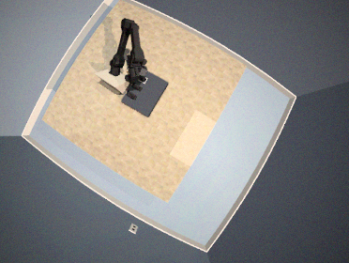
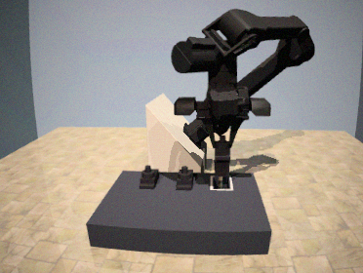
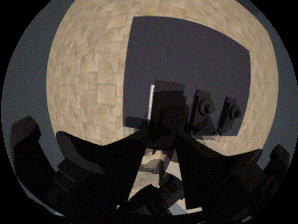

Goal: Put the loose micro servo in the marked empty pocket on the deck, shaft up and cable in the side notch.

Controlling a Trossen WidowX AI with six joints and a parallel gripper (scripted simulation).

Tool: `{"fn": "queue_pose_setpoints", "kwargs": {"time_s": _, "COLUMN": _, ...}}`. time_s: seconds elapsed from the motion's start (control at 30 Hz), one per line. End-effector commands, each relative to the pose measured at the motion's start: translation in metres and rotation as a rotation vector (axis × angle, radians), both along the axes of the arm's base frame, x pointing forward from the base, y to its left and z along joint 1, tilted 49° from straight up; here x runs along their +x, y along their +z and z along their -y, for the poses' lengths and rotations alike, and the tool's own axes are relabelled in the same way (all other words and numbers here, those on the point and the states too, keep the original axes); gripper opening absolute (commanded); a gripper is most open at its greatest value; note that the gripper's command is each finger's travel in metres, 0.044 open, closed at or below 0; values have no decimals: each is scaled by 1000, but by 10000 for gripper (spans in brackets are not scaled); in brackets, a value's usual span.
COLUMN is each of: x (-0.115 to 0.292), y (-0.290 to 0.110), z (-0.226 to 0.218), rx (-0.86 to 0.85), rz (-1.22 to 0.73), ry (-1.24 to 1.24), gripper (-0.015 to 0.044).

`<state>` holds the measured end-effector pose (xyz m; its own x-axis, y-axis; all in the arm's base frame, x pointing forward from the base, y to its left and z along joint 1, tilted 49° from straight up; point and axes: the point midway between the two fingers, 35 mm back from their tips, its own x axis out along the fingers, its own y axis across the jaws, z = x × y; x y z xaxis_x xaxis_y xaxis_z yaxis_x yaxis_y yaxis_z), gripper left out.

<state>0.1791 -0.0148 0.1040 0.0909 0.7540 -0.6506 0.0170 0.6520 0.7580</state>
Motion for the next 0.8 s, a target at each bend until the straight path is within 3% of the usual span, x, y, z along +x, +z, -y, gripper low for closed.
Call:
{"fn": "queue_pose_setpoints", "kwargs": {"time_s": 0.0, "x": 0, "y": -2, "z": -3, "rx": -8, "rz": 8, "ry": 0, "gripper": 0}}
{"fn": "queue_pose_setpoints", "kwargs": {"time_s": 0.77, "x": 3, "y": -9, "z": -13, "rx": -7, "rz": 8, "ry": 0, "gripper": 0}}
